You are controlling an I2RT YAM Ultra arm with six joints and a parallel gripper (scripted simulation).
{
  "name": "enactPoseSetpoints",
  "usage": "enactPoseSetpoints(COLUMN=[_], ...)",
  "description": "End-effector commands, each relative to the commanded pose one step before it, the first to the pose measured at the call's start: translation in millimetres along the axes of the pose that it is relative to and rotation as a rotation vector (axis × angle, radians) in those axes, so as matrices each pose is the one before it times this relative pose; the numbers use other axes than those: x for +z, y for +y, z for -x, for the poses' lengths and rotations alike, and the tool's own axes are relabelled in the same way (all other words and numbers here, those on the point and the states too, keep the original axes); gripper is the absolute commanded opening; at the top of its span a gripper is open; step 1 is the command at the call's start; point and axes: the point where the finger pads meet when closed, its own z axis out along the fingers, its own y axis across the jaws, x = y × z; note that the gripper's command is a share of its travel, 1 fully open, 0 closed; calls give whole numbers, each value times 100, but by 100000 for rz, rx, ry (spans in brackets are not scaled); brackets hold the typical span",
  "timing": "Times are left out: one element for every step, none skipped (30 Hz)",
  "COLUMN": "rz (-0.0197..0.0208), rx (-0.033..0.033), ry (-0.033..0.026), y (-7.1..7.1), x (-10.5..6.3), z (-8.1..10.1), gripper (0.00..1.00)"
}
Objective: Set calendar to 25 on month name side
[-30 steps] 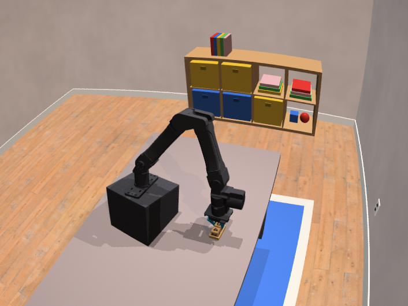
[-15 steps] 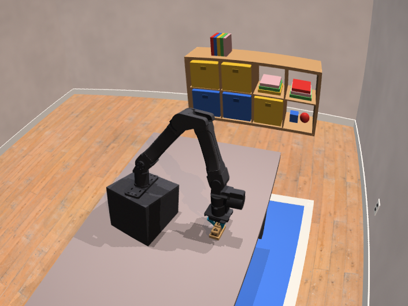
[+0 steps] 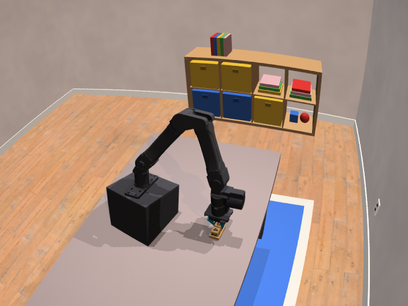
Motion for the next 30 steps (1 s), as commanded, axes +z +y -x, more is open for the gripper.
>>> enactPoseSetpoints(rz=[-889,0,0,0,0,0,0,0,0,0,0,0,0,0,0,0,0,0,0,0,0,0,0,0,0,0,0,0,0,0], rx=[-21,0,0,0,0,0,0,0,0,0,0,0,0,0,0,0,0,0,0,0,0,0,0,0,0,0,0,0,0,0], ry=[-123,0,0,0,0,0,0,0,0,0,0,0,0,0,0,0,0,0,0,0,0,0,0,0,0,0,0,0,0,0], y=[-263,0,0,0,0,0,0,0,0,0,0,0,0,0,0,0,0,0,0,0,0,0,0,0,0,0,0,0,0,0], x=[-221,0,0,0,0,0,0,0,0,0,0,0,0,0,0,0,0,0,0,0,0,0,0,0,0,0,0,0,-3,-19], z=[36,0,0,0,0,0,0,0,0,0,0,0,0,0,0,0,0,0,0,0,0,0,0,0,0,0,0,0,0,0], gripper=[27,27,27,31,31,31,31,31,35,35,35,39,39,39,43,43,43,47,47,47,47,47,47,47,47,47,47,47,47,47])
